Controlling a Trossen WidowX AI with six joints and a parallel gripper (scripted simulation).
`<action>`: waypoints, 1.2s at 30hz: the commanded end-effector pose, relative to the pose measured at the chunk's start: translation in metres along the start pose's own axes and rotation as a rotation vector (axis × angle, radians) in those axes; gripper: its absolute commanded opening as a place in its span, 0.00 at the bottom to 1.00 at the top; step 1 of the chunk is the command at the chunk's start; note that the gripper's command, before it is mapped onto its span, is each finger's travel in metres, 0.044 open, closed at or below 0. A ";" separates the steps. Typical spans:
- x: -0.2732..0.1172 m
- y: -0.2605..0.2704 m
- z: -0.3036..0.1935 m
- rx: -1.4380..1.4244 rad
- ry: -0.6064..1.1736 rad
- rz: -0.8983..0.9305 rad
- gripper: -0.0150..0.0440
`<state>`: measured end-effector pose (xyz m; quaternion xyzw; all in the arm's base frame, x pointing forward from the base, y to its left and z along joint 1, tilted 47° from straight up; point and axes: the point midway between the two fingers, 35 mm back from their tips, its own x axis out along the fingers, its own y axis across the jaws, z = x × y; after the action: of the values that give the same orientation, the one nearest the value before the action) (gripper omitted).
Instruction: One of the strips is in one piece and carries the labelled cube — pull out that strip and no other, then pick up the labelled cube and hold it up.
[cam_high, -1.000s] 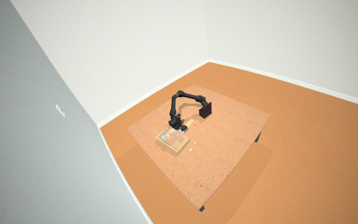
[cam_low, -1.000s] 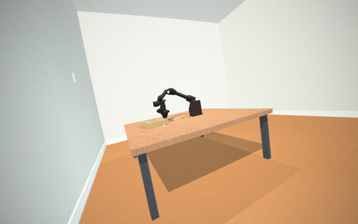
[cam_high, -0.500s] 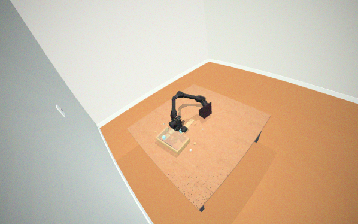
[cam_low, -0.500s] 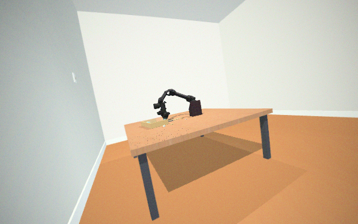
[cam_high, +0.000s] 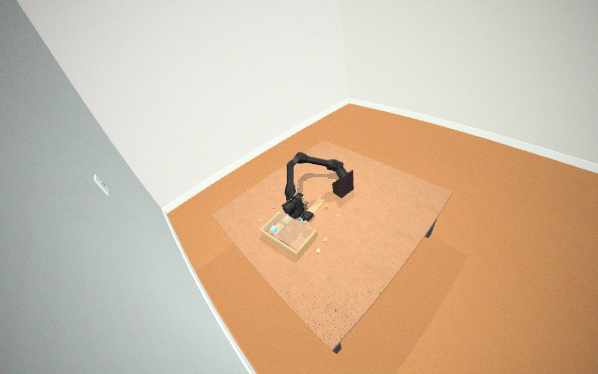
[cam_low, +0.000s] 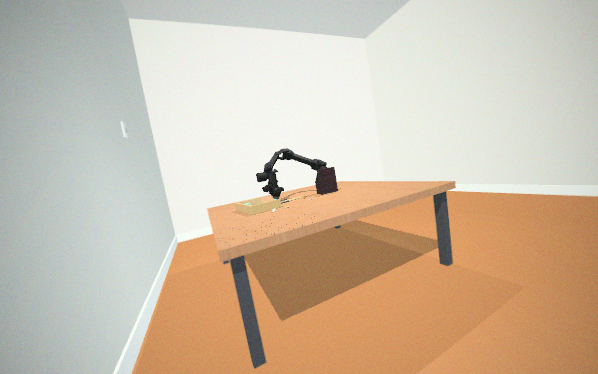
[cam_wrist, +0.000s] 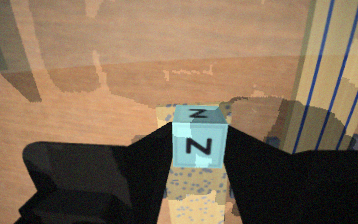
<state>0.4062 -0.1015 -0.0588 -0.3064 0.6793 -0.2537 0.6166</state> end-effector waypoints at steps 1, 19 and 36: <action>-0.004 0.001 -0.005 0.000 0.000 0.000 0.25; -0.042 0.012 -0.060 -0.006 0.002 -0.002 0.25; -0.042 0.020 -0.107 -0.008 0.004 -0.001 0.25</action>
<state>0.3028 -0.0622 -0.0334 -0.3115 0.6833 -0.2519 0.6105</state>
